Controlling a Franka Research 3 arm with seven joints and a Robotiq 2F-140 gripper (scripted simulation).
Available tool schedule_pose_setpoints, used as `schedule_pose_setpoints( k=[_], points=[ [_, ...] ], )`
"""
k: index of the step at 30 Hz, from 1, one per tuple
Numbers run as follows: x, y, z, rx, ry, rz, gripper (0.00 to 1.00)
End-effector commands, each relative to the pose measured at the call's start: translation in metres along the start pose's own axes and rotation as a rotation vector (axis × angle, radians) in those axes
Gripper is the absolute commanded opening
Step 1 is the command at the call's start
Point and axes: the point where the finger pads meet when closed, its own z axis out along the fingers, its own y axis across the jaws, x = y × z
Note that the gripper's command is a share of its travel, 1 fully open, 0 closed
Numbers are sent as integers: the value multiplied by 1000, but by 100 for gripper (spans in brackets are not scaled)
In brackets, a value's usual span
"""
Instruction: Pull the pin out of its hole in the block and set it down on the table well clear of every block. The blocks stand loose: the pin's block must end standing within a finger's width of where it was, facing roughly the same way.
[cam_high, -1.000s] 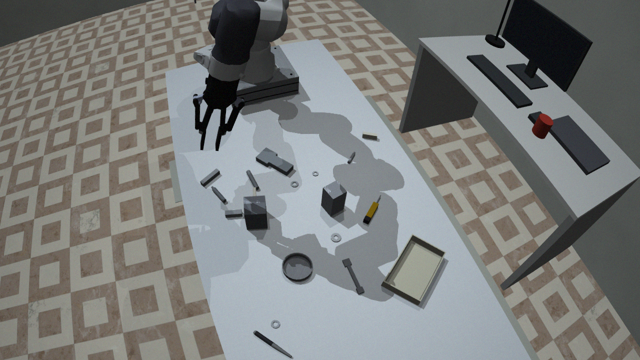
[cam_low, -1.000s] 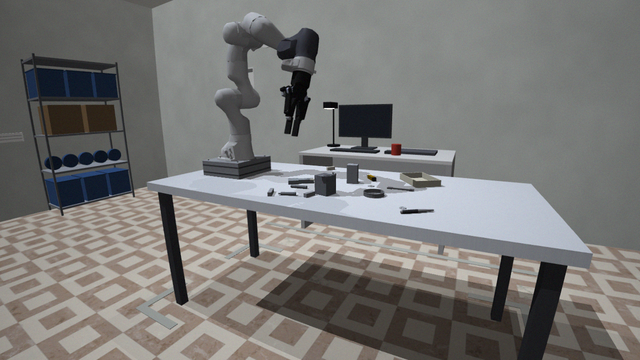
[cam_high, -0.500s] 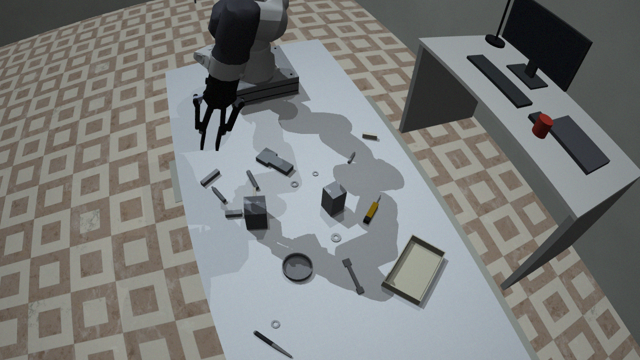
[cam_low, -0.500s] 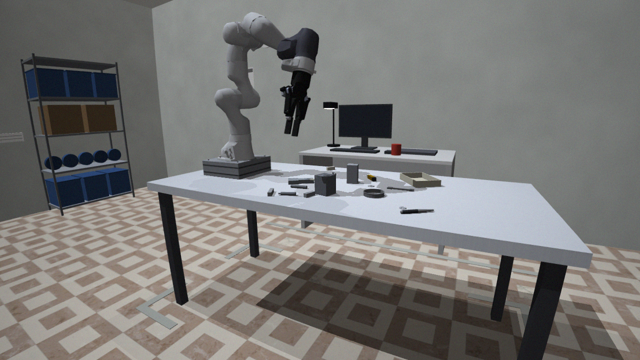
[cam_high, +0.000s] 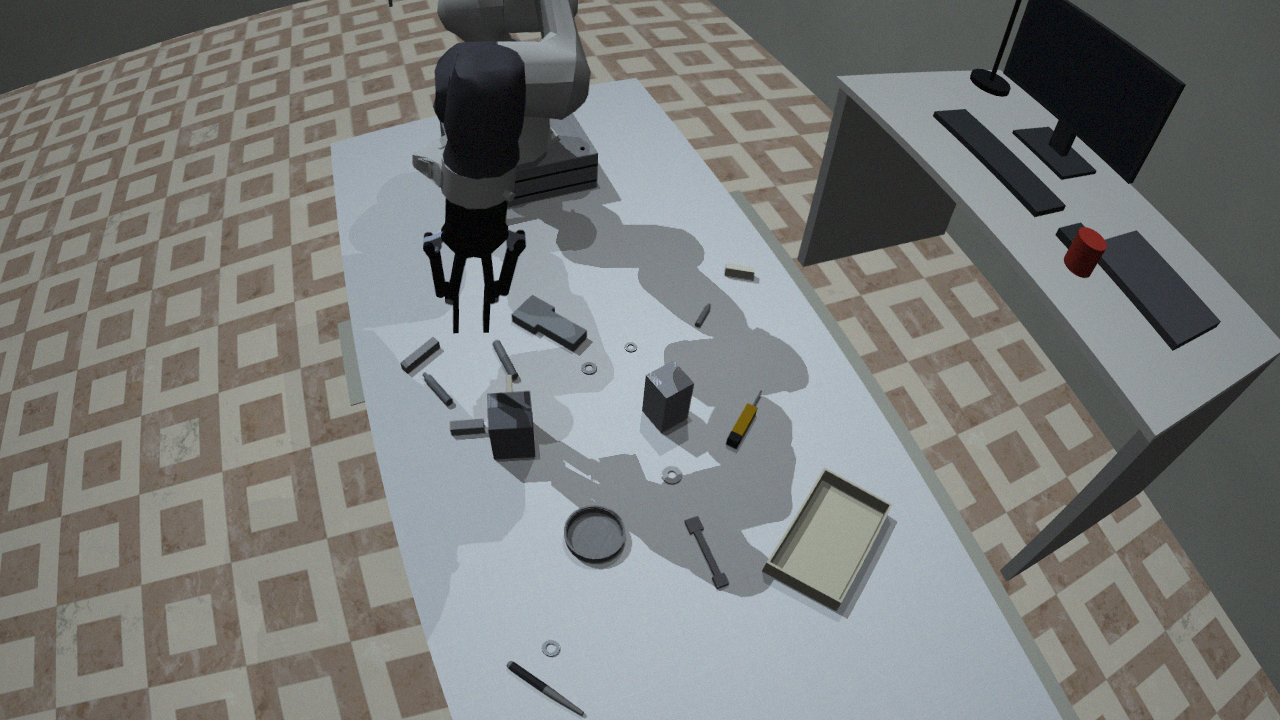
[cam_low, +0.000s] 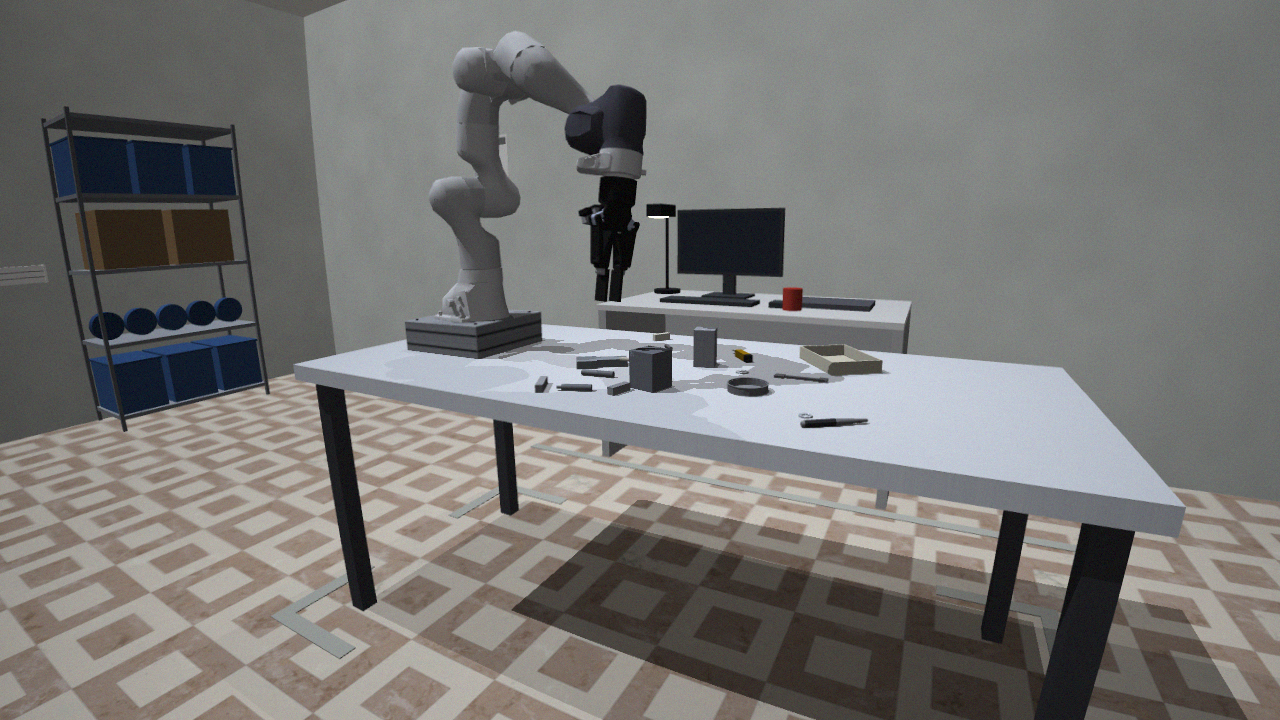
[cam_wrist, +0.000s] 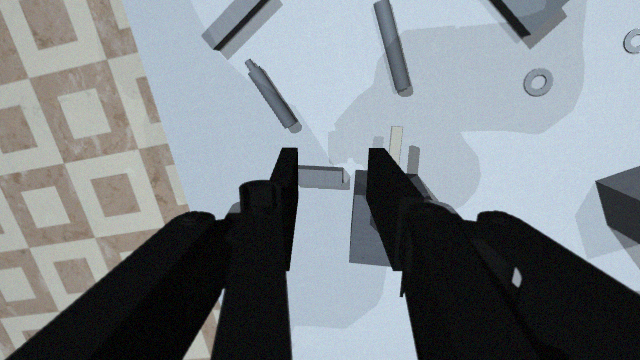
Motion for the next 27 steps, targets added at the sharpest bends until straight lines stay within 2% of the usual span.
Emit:
schedule_pose_setpoints(
  k=[1,4,18,27],
  points=[
    [-17,34,18,-95,-34,28,31],
    [-19,44,23,-122,-35,39,31],
    [-19,44,23,-122,-35,39,31],
    [-22,35,26,-90,-41,37,31]
  ],
)
